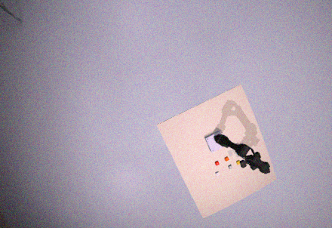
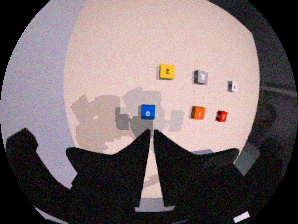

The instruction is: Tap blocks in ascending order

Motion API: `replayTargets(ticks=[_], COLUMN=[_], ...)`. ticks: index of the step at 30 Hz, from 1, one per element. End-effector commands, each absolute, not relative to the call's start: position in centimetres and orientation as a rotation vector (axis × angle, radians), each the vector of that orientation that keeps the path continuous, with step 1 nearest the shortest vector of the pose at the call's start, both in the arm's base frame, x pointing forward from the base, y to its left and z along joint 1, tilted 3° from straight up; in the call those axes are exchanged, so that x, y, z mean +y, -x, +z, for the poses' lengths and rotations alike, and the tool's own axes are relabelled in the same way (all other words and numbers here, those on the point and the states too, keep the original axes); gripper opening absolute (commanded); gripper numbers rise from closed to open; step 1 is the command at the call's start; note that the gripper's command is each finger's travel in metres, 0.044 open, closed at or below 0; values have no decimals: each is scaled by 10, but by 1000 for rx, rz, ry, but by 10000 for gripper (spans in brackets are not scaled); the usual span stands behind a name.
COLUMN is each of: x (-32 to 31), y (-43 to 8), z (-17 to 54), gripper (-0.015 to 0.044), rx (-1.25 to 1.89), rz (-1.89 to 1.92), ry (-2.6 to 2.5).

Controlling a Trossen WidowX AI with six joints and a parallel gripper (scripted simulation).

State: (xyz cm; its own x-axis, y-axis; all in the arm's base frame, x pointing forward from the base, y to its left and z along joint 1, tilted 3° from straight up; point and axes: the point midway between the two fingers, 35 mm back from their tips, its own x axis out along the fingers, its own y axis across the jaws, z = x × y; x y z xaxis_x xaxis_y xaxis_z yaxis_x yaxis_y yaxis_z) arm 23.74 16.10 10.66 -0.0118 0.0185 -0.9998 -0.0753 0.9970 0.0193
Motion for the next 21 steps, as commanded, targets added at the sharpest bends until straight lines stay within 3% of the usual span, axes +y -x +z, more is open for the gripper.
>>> replayTargets(ticks=[1, 10, 18, 21], x=[141, 29, 27, 28], y=[-243, -254, -254, -256], z=[109, 108, 105, 66], gripper=[20, 20, 20, 20], rx=[1590, 1590, 1590, 1590], rz=[70, 62, 62, 62], ry=[50, 58, 58, 58])
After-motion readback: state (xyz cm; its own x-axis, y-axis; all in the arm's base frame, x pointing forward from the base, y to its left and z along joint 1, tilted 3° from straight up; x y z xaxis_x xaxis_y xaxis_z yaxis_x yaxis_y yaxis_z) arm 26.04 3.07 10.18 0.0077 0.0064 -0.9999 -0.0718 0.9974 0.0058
